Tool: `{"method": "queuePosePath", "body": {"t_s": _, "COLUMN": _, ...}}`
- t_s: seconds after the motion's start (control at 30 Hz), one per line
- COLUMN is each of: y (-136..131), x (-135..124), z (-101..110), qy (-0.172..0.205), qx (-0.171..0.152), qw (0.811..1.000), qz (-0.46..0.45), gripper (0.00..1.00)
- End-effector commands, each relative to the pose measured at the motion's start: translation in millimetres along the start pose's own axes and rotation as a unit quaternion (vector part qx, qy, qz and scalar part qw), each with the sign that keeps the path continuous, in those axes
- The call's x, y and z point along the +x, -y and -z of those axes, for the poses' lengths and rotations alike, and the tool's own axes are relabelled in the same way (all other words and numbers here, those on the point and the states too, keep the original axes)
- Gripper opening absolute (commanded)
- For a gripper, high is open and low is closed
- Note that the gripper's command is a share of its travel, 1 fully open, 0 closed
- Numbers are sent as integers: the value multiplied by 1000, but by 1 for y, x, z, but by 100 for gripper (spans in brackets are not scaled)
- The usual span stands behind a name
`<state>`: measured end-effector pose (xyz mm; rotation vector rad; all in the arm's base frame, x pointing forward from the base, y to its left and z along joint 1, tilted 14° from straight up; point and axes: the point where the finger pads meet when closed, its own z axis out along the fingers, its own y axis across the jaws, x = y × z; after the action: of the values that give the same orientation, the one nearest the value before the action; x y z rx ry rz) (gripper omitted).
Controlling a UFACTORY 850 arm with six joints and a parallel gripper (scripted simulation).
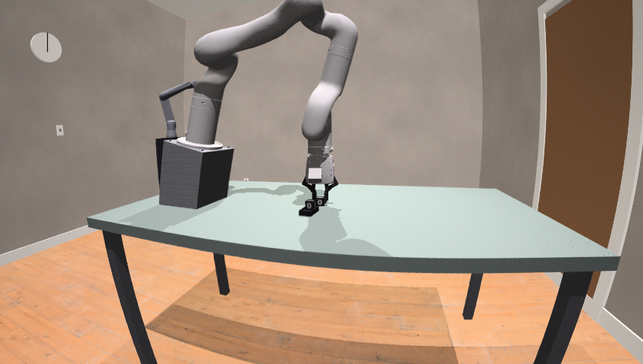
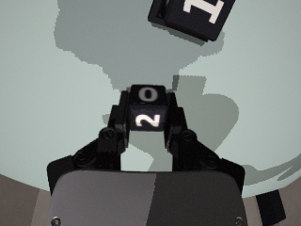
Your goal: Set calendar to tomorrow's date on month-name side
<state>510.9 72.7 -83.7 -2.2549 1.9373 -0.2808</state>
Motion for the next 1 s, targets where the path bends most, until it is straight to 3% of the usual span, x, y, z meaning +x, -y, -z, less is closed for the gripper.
{"method": "queuePosePath", "body": {"t_s": 0.0, "y": 1, "x": 0, "z": 7, "qy": 0, "qx": 1, "qw": 1000, "qz": 0, "gripper": 27}}
{"method": "queuePosePath", "body": {"t_s": 0.13, "y": 1, "x": 0, "z": 15, "qy": 0, "qx": 1, "qw": 1000, "qz": 0, "gripper": 27}}
{"method": "queuePosePath", "body": {"t_s": 0.53, "y": 1, "x": 0, "z": 94, "qy": 0, "qx": 1, "qw": 1000, "qz": 0, "gripper": 27}}
{"method": "queuePosePath", "body": {"t_s": 0.97, "y": 1, "x": 0, "z": 100, "qy": 0, "qx": 1, "qw": 1000, "qz": 0, "gripper": 27}}
